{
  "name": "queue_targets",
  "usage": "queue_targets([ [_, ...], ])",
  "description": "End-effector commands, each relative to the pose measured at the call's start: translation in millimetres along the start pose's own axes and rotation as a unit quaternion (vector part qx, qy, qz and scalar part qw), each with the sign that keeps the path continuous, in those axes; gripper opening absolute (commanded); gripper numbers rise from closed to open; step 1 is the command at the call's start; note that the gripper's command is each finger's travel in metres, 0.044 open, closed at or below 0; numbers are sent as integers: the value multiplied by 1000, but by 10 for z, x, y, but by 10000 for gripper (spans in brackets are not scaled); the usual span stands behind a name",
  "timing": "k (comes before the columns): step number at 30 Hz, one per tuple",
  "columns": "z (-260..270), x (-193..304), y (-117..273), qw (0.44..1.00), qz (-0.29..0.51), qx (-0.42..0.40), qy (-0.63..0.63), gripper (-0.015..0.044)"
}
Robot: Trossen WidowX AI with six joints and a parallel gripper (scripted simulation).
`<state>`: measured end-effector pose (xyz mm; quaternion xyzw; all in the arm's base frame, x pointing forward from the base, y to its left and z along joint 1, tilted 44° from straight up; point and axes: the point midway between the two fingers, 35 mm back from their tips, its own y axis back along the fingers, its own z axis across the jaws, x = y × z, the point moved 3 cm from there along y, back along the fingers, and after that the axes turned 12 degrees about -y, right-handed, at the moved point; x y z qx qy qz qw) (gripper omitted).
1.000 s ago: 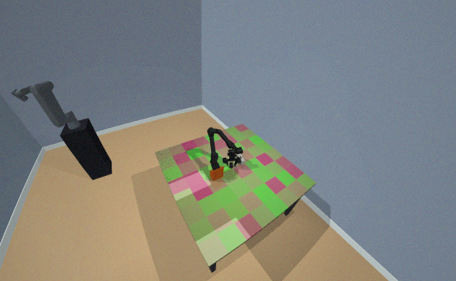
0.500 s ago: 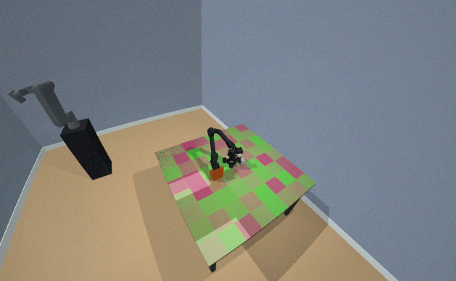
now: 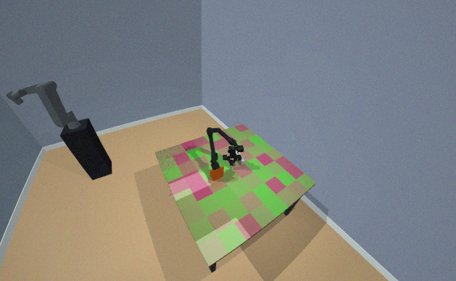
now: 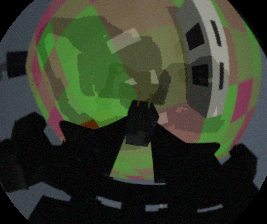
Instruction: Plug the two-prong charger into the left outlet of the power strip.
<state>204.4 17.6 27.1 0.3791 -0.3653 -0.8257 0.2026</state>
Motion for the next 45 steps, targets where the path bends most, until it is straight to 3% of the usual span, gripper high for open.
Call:
queue_targets([
  [1, -1, 9, 102, 1000, 1, 5, 5, 0],
  [45, 71, -365, -13, 978, -3, 0, -208, 0],
])
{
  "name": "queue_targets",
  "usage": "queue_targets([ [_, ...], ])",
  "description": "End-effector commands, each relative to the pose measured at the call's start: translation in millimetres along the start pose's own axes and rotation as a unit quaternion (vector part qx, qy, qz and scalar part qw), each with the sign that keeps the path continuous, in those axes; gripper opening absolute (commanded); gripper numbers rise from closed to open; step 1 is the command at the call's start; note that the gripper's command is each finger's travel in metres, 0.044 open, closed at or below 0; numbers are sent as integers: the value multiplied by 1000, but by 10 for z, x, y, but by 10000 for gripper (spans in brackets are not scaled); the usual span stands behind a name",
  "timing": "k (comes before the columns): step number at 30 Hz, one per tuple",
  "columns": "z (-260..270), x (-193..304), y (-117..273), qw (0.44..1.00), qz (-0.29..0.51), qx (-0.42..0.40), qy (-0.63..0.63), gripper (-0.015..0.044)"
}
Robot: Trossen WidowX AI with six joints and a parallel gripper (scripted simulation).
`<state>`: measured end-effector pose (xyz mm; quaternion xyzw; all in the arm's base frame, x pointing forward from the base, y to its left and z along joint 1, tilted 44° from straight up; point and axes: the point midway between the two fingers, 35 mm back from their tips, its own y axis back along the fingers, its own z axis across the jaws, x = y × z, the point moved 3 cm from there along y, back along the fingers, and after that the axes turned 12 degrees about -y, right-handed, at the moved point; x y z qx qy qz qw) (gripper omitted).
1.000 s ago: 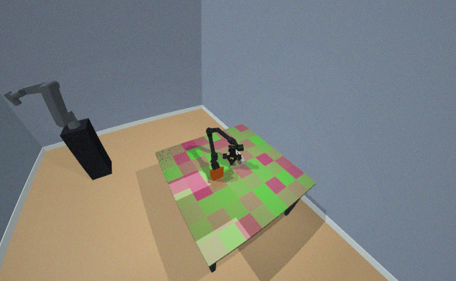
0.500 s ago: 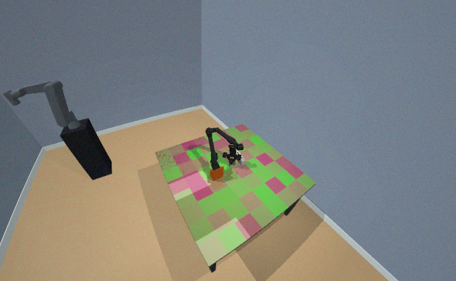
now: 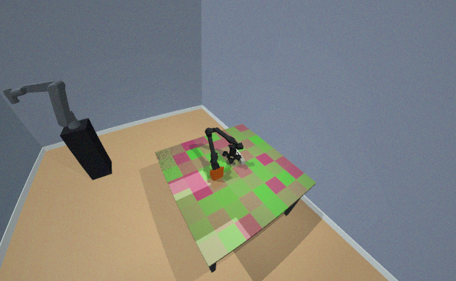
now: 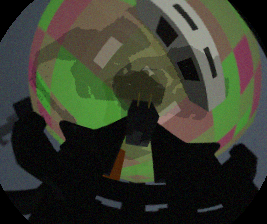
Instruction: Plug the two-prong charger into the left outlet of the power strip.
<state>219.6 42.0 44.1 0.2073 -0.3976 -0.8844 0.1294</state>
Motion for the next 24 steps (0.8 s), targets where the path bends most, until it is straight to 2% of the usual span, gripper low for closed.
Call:
queue_targets([
  [1, 24, -42, 5, 1000, -5, 0, -16, 0],
  [24, 180, -204, -67, 991, -5, -8, -134, 0],
])
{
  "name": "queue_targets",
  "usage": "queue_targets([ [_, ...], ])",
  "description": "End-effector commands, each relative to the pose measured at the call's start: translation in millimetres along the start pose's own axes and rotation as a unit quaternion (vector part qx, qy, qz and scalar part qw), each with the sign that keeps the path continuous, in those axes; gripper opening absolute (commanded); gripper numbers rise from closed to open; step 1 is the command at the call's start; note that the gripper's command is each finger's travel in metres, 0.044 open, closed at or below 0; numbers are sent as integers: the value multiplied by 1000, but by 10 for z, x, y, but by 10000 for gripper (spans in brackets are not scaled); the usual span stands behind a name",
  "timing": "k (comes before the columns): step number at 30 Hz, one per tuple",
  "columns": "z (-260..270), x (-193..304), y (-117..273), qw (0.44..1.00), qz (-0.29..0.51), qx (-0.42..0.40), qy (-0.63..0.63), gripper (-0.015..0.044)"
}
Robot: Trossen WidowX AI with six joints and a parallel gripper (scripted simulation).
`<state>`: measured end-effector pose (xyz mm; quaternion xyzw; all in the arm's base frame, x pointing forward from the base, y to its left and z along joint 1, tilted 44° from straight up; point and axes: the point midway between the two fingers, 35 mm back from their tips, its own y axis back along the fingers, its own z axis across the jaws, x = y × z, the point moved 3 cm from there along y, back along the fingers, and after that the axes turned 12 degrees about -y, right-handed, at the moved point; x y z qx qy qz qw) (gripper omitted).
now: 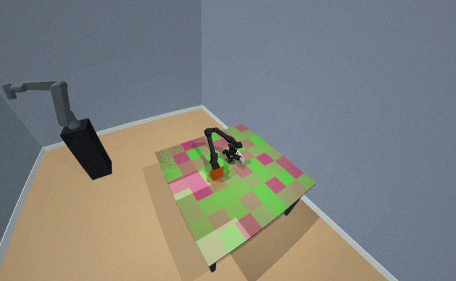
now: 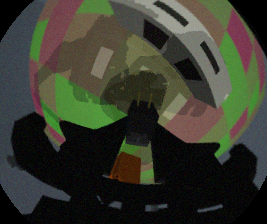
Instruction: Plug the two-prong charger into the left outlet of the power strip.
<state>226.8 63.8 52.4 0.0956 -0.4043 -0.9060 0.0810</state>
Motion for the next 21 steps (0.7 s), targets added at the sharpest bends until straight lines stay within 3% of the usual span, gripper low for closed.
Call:
queue_targets([
  [1, 39, -31, 4, 1000, -5, -2, -16, 0],
  [21, 223, -118, -65, 993, -1, -12, -119, 0],
])
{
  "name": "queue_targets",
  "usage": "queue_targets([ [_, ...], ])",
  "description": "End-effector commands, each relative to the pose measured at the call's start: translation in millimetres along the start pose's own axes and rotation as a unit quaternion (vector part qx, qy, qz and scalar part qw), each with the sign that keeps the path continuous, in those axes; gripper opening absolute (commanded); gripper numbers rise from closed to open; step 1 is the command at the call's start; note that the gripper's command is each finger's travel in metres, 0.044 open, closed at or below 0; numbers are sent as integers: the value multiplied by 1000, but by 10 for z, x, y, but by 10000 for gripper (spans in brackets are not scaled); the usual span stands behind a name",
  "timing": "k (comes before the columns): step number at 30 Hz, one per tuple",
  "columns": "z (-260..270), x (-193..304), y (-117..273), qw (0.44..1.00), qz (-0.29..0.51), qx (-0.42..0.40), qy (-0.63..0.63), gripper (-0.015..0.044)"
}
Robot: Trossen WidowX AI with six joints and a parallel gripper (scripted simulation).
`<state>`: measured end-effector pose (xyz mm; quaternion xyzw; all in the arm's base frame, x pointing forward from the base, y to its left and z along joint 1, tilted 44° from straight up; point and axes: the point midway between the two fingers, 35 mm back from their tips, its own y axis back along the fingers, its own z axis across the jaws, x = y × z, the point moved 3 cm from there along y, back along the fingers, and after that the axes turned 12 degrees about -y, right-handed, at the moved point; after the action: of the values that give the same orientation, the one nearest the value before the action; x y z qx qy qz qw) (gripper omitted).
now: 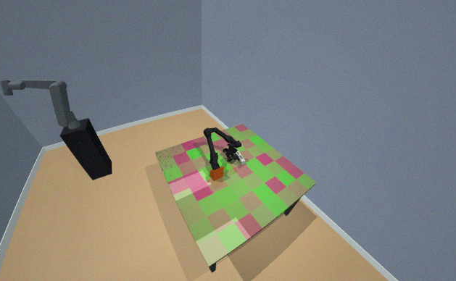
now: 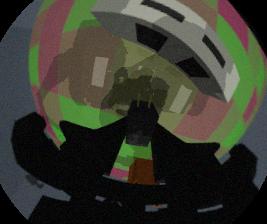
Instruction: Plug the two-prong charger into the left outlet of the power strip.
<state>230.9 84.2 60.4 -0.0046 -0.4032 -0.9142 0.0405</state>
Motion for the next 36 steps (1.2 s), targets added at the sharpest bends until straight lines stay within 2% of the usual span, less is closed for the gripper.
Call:
queue_targets([
  [1, 48, -18, 3, 1000, -4, -4, -16, 0],
  [23, 278, -43, -79, 992, 5, -15, -129, 0],
  [36, 283, -168, -76, 990, 7, -16, -142, 0],
])
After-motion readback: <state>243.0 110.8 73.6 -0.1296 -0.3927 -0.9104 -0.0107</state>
